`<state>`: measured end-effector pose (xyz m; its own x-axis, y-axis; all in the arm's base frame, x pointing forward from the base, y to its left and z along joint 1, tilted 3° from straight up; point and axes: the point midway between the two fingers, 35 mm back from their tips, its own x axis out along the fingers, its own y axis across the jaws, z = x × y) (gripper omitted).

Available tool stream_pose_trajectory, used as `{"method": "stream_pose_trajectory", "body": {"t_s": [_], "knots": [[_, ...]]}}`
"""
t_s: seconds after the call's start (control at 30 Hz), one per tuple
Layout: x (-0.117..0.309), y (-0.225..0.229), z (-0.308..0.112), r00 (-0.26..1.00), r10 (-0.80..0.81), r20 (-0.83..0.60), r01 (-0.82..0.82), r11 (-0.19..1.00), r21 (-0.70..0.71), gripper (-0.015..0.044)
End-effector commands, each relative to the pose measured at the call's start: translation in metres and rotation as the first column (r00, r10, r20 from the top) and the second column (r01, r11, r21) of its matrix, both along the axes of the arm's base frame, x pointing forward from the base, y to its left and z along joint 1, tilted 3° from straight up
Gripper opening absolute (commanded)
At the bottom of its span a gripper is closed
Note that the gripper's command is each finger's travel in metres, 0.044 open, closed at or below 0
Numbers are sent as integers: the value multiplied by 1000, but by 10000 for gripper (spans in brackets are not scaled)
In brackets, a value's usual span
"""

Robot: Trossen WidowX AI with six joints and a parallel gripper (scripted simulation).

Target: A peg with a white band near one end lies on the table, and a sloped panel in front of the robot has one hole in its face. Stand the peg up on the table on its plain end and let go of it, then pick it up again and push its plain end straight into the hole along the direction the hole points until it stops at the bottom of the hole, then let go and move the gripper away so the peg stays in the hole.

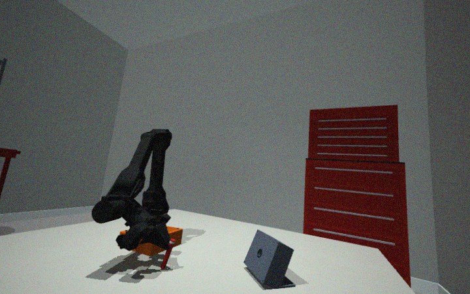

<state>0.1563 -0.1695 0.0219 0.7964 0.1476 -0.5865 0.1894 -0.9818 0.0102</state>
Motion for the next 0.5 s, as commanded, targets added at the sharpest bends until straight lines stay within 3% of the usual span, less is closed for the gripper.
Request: {"method": "stream_pose_trajectory", "body": {"t_s": [0.0, 0.47], "knots": [[-2, 0, 0, 999, 1, 36, -1, 1000, 9, 49], [-5, 0, -2, 1000, -1, 25, 1, 1000, 11, 49]]}}
